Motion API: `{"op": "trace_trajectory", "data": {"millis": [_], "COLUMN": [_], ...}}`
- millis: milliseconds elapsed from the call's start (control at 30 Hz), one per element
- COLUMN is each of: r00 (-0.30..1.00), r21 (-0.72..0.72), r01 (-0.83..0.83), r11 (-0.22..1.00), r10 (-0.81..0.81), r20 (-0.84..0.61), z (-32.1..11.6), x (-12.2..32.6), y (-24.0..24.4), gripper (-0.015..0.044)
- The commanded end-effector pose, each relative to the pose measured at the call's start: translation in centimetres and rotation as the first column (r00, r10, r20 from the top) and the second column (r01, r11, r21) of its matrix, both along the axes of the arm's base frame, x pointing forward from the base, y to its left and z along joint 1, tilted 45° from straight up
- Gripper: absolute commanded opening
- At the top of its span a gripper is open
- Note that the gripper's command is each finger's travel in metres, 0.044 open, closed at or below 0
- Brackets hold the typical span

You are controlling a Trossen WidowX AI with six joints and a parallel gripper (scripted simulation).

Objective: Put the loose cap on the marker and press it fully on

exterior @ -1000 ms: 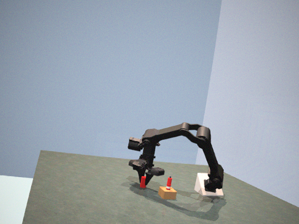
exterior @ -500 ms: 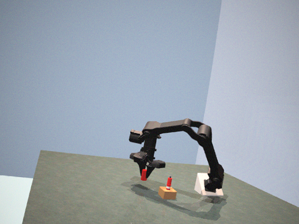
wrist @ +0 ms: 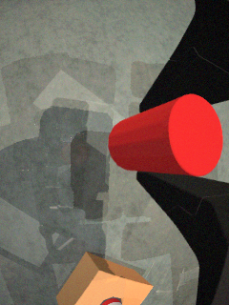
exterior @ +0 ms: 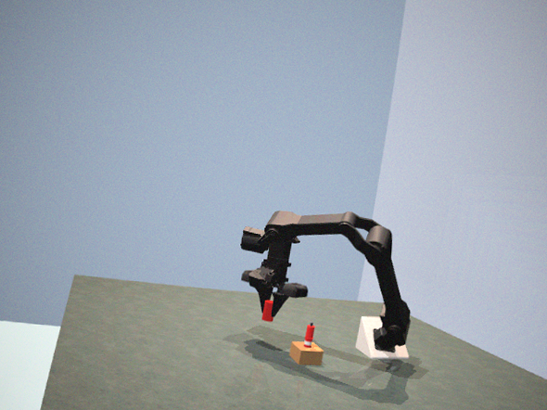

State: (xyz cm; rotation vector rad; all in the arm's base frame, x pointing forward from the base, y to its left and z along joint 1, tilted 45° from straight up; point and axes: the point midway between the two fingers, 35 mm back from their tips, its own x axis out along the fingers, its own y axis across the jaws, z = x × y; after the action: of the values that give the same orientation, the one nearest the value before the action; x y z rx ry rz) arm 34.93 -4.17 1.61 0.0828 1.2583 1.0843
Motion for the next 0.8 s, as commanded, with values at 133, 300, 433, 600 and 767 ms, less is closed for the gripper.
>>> {"op": "trace_trajectory", "data": {"millis": [133, 300, 433, 600, 767], "r00": [1.0, 1.0, 1.0, 1.0, 1.0], "r21": [-0.001, -0.001, -0.001, 0.0, 0.0], "r01": [-0.008, -0.008, -0.008, -0.008, -0.008], "r11": [1.0, 1.0, 1.0, 1.0, 1.0], "r10": [0.008, 0.008, 0.008, 0.008, 0.008], "r20": [-0.001, -0.001, -0.002, -0.003, -0.004], "z": [2.2, 3.7, 4.8, 6.2, 7.5], "x": [-1.2, -2.0, -2.7, -3.6, -4.6], "y": [0.5, 0.8, 1.1, 1.4, 1.8], "gripper": [0.0, 0.0, 0.0, 0.0, 0.0]}}
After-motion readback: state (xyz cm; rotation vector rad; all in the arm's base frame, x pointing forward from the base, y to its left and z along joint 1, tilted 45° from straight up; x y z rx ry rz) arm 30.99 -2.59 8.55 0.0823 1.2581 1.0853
